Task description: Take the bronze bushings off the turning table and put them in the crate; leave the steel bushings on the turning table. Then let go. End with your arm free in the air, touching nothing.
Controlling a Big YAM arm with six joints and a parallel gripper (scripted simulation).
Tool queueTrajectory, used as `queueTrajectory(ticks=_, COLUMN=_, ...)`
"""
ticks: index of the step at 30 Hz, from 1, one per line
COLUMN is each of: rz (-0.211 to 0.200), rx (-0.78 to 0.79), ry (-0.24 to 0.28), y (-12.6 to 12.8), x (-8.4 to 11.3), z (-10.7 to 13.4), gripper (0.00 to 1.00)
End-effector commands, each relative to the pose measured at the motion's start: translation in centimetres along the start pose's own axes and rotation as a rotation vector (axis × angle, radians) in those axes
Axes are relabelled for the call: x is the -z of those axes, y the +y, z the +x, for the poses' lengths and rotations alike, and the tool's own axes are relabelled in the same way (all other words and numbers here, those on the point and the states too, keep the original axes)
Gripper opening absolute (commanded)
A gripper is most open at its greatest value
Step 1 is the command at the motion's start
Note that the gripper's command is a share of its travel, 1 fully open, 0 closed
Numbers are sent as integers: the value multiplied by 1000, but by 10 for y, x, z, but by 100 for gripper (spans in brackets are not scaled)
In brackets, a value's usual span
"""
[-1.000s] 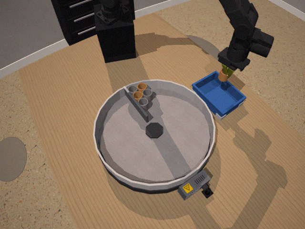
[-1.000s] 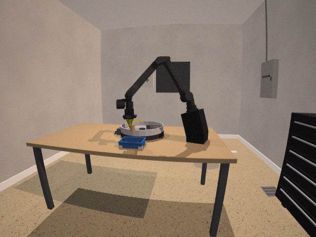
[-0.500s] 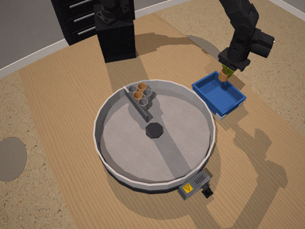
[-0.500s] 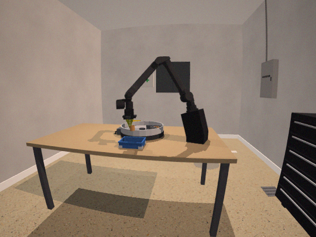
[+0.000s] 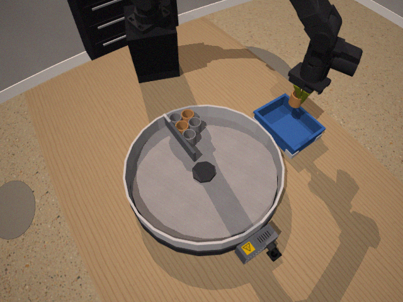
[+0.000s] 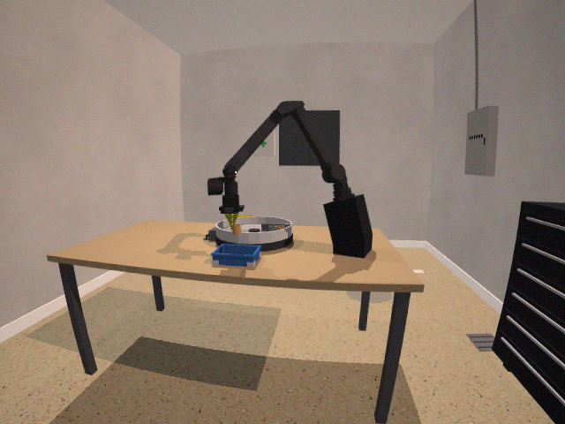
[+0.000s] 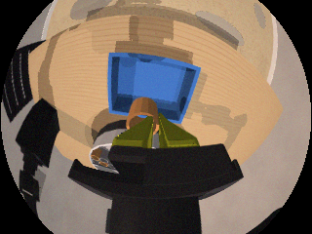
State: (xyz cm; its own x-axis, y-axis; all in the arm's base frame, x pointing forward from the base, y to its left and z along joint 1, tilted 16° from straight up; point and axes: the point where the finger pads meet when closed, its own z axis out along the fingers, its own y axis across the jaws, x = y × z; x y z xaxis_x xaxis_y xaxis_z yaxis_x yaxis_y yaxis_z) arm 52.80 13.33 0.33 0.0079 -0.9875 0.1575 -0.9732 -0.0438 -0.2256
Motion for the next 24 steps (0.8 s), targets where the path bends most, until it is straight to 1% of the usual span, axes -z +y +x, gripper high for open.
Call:
queueTrajectory(ticks=1, rz=65, rx=-7, ry=-23, y=-30, x=29, z=-14, gripper=0)
queueTrajectory(ticks=13, rz=65, rx=-7, ry=-23, y=-30, x=29, z=-14, gripper=0)
queueTrajectory(ticks=15, rz=58, rx=-5, ry=-21, y=-28, x=25, z=-15, gripper=0)
queueTrajectory(ticks=17, rz=58, rx=-5, ry=-21, y=-28, x=25, z=-15, gripper=0)
queueTrajectory(ticks=18, rz=49, rx=-1, ry=-18, y=-26, x=16, z=-16, gripper=0)
queueTrajectory(ticks=19, rz=60, rx=-4, ry=-20, y=-29, x=12, z=-15, gripper=0)
queueTrajectory(ticks=22, rz=57, rx=-10, ry=-15, y=-32, x=-3, z=-3, gripper=0)
queueTrajectory(ticks=24, rz=56, rx=-11, ry=-15, y=-32, x=-15, z=-2, gripper=0)
